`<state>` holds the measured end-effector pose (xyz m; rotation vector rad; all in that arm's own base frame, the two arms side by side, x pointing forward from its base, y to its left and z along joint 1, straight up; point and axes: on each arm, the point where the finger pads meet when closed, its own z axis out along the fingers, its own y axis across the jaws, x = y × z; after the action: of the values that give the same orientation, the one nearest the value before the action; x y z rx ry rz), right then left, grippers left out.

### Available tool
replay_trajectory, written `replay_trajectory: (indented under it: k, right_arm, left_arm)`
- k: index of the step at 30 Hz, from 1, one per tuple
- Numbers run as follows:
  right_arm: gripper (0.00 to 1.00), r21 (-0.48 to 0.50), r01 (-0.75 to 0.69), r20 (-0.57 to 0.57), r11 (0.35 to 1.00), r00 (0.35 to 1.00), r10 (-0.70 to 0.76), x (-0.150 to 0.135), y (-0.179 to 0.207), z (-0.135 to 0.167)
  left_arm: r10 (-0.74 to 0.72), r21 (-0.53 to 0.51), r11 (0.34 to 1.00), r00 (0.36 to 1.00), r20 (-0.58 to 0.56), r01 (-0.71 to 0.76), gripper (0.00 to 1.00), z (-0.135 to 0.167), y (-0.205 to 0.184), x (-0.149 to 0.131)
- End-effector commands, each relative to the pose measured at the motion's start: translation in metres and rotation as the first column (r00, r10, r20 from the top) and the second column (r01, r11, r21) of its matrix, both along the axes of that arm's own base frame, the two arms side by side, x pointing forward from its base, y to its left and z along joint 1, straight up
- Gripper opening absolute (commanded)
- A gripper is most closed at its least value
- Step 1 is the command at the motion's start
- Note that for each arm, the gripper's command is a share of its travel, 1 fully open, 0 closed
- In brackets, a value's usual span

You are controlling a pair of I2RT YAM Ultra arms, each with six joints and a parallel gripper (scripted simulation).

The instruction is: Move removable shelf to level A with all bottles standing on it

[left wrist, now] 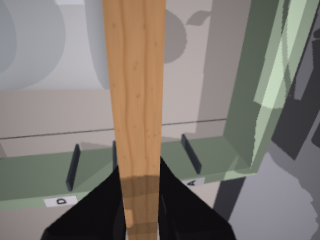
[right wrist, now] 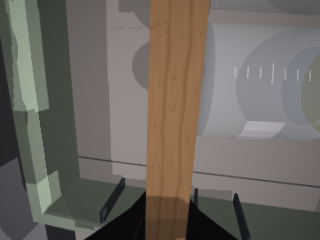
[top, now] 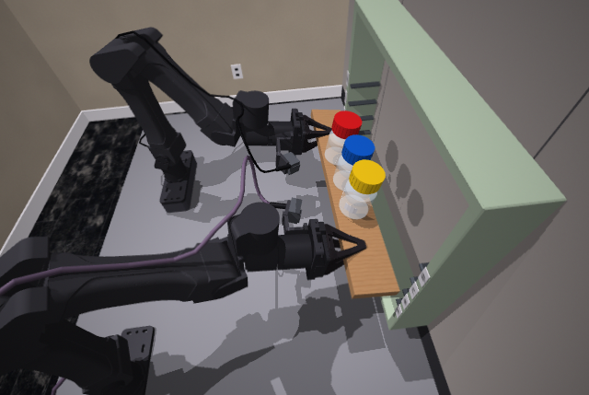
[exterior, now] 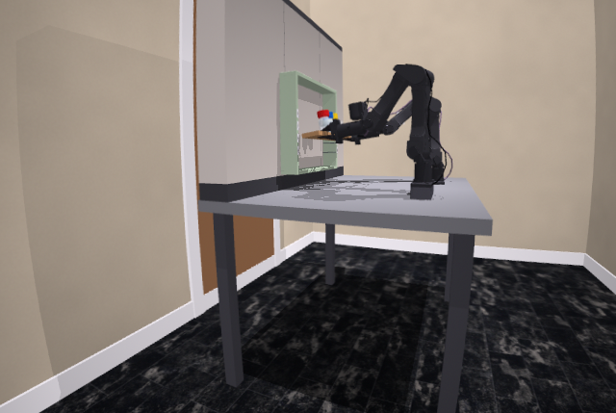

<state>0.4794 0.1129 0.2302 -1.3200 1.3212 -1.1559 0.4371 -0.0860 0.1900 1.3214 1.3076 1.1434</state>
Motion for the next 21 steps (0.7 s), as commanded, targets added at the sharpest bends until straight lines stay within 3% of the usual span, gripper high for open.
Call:
replay_trajectory:
  k: [1,21]
  right_arm:
    - [0.00,0.012,0.015,0.147,1.000,0.989,-0.017,-0.0016,-0.0043,0.0471]
    - [0.00,0.012,0.015,0.147,1.000,0.989,-0.017,-0.0016,-0.0043,0.0447]
  left_arm:
    - [0.002,-0.009,1.000,0.990,0.142,0.000,0.00,0.0417,-0.0010,0.0014]
    - [0.002,-0.009,1.000,0.990,0.142,0.000,0.00,0.0384,-0.0010,0.0014]
